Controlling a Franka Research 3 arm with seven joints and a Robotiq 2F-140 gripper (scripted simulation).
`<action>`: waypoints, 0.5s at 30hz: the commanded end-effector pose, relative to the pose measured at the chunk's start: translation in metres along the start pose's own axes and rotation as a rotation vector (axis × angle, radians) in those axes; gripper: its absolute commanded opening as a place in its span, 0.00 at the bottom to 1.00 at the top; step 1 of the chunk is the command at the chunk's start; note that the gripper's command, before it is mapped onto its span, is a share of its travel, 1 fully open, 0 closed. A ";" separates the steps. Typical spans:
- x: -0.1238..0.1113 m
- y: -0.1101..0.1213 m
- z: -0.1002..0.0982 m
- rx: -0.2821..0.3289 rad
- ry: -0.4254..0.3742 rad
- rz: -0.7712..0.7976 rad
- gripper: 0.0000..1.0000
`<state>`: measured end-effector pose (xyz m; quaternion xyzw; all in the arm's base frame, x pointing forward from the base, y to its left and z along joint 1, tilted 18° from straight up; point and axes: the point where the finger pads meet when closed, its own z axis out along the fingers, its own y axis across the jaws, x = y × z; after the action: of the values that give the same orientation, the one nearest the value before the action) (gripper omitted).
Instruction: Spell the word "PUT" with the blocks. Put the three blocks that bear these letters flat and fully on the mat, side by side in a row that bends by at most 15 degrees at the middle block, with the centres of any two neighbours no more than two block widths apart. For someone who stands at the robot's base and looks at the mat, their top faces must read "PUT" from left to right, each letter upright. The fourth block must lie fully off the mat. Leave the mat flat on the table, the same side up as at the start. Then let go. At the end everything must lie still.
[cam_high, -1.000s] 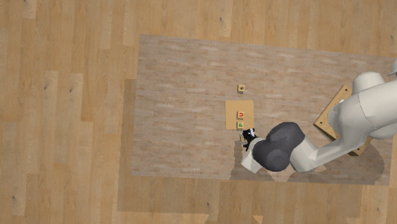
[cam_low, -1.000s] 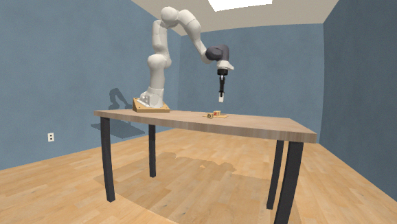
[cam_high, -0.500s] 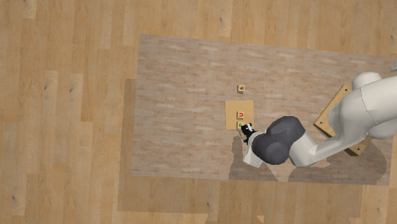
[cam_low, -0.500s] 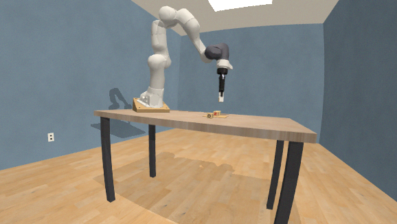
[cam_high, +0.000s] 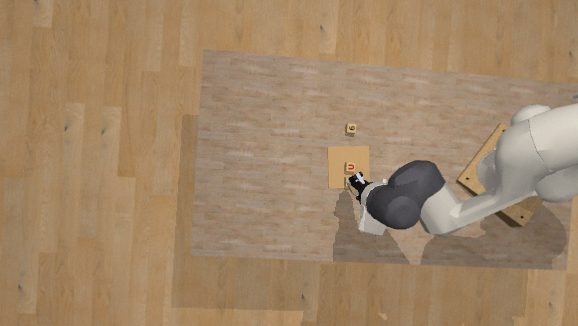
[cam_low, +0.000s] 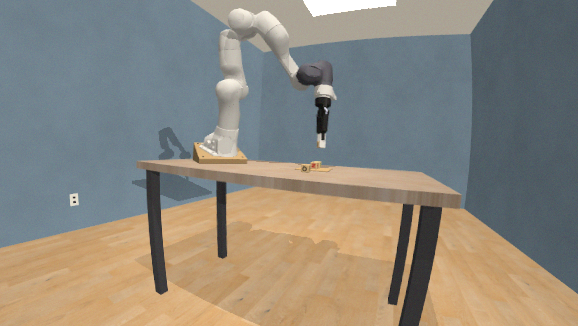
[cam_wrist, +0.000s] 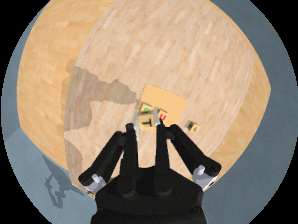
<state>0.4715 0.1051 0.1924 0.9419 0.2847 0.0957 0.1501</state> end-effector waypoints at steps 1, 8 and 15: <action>-0.004 0.005 0.000 -0.003 -0.004 -0.139 0.16; -0.009 0.013 0.000 -0.001 -0.003 -0.218 0.16; -0.014 0.022 0.000 0.002 -0.001 -0.300 0.16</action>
<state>0.4724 0.0846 0.1982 0.9142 0.3650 0.0829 0.1556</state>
